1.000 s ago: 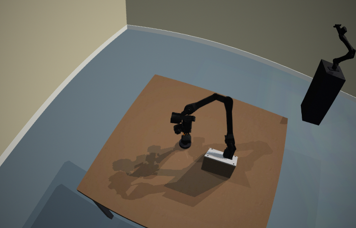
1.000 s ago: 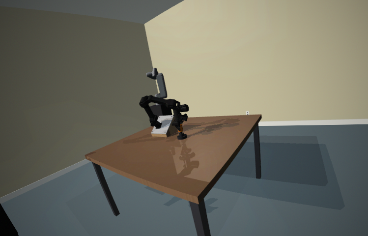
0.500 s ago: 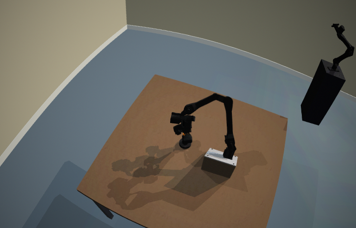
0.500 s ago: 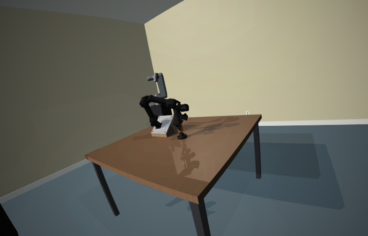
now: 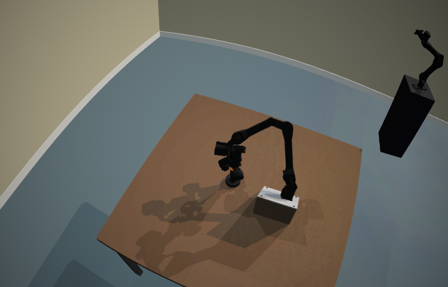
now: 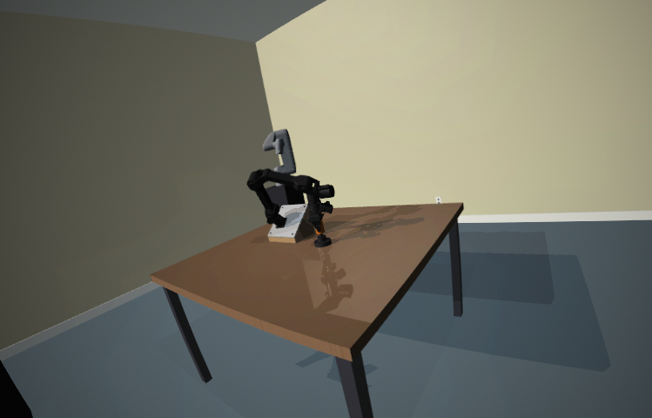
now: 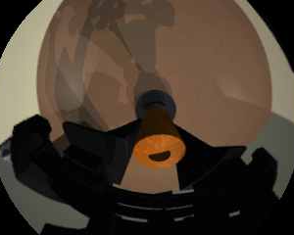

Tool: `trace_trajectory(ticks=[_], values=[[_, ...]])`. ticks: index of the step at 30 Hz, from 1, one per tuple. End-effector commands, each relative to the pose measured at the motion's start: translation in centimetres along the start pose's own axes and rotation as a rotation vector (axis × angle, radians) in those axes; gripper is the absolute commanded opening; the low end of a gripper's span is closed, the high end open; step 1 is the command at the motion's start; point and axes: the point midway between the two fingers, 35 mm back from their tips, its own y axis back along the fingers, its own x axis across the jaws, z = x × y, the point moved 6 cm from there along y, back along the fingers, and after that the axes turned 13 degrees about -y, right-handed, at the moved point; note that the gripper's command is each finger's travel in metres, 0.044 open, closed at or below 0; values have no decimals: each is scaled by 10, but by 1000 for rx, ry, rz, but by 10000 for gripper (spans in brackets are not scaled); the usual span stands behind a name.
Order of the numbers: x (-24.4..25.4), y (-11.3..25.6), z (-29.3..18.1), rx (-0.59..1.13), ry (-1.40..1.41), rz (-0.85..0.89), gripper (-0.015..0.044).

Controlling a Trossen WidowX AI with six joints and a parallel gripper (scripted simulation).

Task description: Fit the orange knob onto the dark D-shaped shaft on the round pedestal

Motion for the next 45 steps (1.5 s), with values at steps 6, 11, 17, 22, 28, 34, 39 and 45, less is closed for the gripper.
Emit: trace_trajectory(ticks=[6,11,17,22,28,34,39,45], values=[[0,-1,0,-2,7,-2,0],[1,0,0,-2,7,-2,0],[1,4,1,-2,16,-2,0],[1,4,2,-2,175,-2,0],[1,2,1,-2,217,-2,0],[0,1,0,-2,217,-2,0],[0,1,0,-2,217,-2,0],[0,0,0,-2,217,-2,0]])
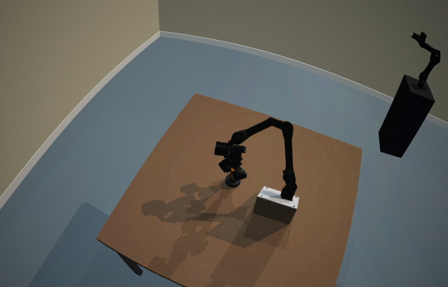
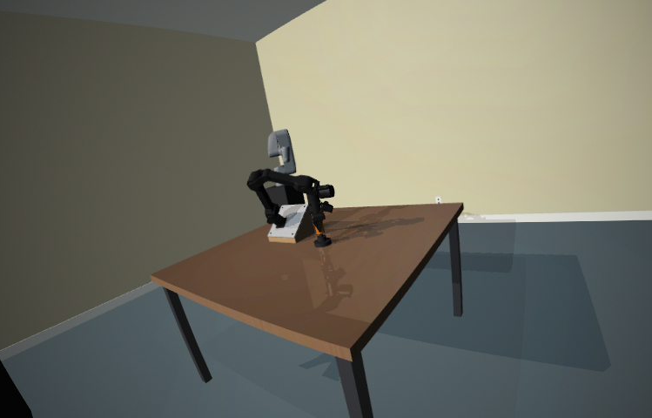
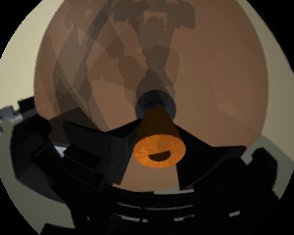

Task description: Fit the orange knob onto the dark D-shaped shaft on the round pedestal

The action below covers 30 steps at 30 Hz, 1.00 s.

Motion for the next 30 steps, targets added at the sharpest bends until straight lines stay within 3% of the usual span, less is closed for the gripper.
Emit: trace_trajectory(ticks=[1,13,20,30], values=[[0,0,0,-2,6,-1,0],[1,4,1,-2,6,-1,0],[1,4,2,-2,205,-1,0],[1,1,0,-1,215,-1,0]])
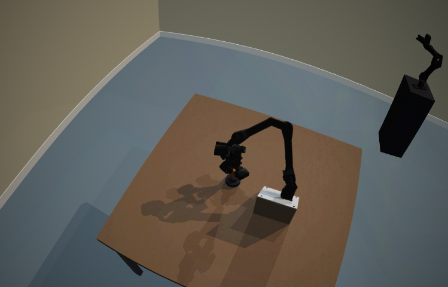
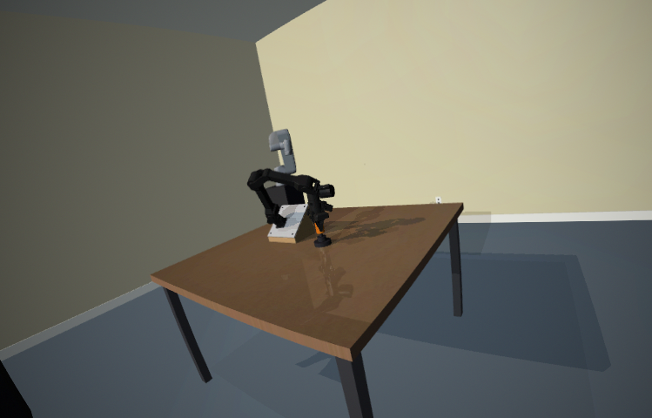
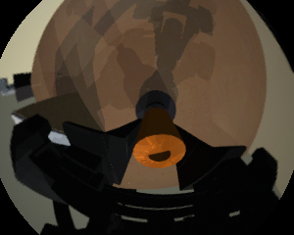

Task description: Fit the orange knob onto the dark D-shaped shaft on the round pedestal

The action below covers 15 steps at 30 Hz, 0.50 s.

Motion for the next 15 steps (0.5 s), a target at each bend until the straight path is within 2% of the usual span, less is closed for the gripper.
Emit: trace_trajectory(ticks=[1,15], values=[[0,0,-1,-3,13,0,0],[0,-2,-1,-3,17,0,0]])
